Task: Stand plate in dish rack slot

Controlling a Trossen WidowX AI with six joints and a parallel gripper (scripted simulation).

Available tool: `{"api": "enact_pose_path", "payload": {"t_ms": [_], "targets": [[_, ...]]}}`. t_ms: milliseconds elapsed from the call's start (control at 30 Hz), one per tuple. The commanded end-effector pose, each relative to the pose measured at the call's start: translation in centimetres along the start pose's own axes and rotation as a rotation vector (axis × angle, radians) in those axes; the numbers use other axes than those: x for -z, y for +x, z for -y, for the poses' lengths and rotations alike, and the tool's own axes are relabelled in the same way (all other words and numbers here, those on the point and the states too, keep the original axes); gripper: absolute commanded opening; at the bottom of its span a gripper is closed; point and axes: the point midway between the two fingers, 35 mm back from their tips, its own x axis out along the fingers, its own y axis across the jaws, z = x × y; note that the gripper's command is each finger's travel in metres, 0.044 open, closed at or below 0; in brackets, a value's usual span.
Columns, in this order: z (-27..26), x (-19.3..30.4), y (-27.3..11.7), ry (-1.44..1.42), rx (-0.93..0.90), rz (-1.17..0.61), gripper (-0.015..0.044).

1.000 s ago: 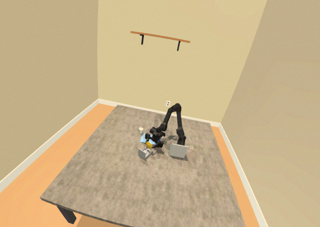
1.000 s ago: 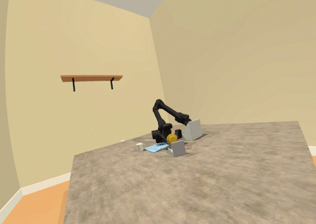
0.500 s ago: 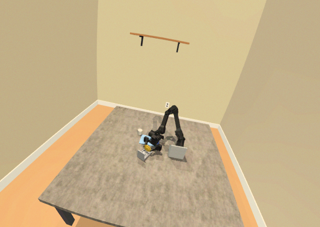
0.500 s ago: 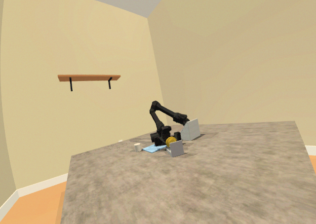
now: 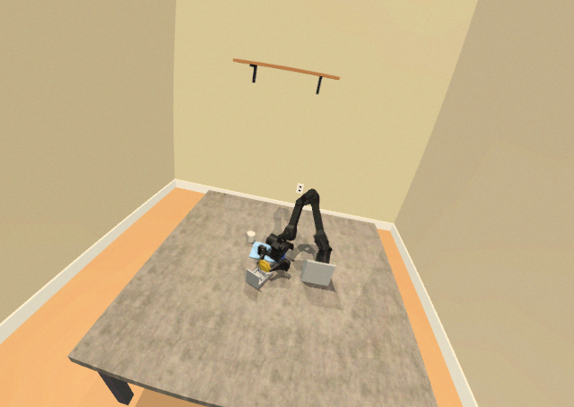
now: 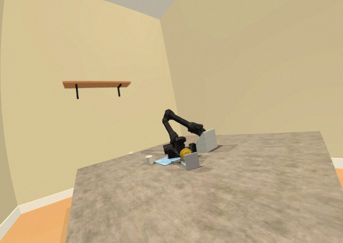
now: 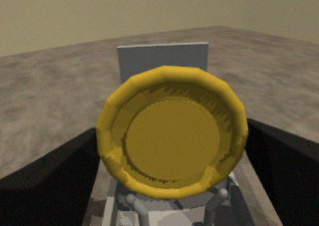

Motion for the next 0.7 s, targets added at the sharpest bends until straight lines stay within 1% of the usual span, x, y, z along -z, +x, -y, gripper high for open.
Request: {"api": "enact_pose_path", "payload": {"t_ms": [0, 133, 167, 400, 667], "targets": [[0.0, 0.0, 0.0, 0.0, 0.0, 0.0, 0.0289], [0.0, 0.0, 0.0, 0.0, 0.0, 0.0, 0.0394], [0.0, 0.0, 0.0, 0.0, 0.0, 0.0, 0.04], [0.1, -0.6, 0.0, 0.003, -0.004, -0.002, 0.04], [0.7, -9.2, -0.6, 0.006, -0.003, -0.005, 0.04]]}}
